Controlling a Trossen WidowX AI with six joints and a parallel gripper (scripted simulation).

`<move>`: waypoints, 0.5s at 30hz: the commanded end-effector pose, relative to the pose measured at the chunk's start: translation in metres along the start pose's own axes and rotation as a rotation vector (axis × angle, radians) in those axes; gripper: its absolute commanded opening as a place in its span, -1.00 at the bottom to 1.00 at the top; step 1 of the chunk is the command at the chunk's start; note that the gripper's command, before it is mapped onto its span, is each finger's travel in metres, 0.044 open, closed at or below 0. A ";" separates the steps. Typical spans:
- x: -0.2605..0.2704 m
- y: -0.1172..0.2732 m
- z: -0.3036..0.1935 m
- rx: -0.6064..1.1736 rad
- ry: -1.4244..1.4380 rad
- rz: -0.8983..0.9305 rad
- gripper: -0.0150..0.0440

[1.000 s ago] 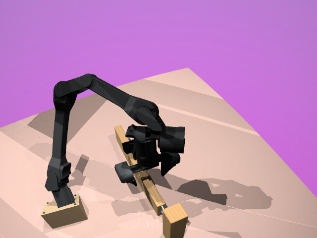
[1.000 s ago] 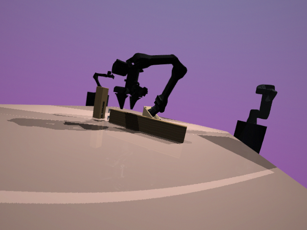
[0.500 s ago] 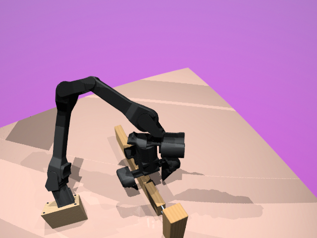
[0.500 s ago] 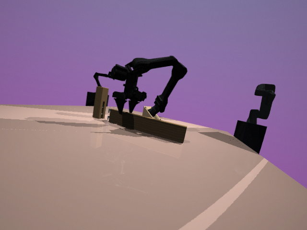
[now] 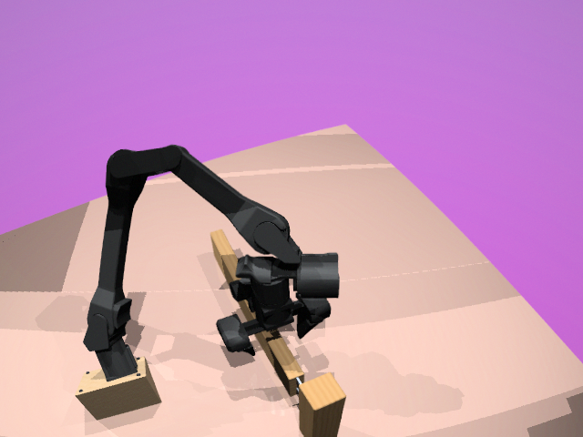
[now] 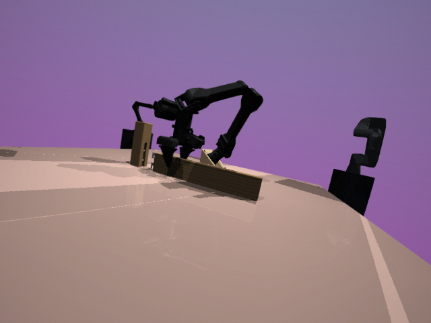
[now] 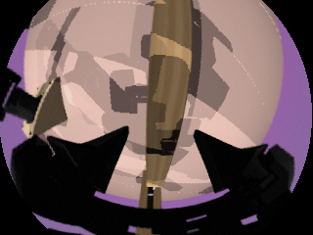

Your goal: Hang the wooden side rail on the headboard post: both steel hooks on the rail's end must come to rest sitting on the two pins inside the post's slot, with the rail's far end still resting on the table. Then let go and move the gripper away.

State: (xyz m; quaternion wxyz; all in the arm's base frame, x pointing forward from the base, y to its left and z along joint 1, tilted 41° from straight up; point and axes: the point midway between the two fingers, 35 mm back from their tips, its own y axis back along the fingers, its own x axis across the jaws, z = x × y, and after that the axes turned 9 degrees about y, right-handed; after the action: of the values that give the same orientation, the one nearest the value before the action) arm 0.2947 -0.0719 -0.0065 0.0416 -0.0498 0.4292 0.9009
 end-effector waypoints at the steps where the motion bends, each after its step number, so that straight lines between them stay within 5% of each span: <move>1: 0.003 -0.010 0.002 -0.009 -0.008 0.005 1.00; 12: 0.004 -0.019 0.003 -0.010 -0.007 0.005 1.00; 15: 0.004 -0.019 0.003 -0.010 -0.007 0.005 0.73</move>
State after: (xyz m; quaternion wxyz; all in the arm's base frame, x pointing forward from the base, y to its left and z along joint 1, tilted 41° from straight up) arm 0.2947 -0.0601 -0.0183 0.0402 -0.0493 0.4276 0.9017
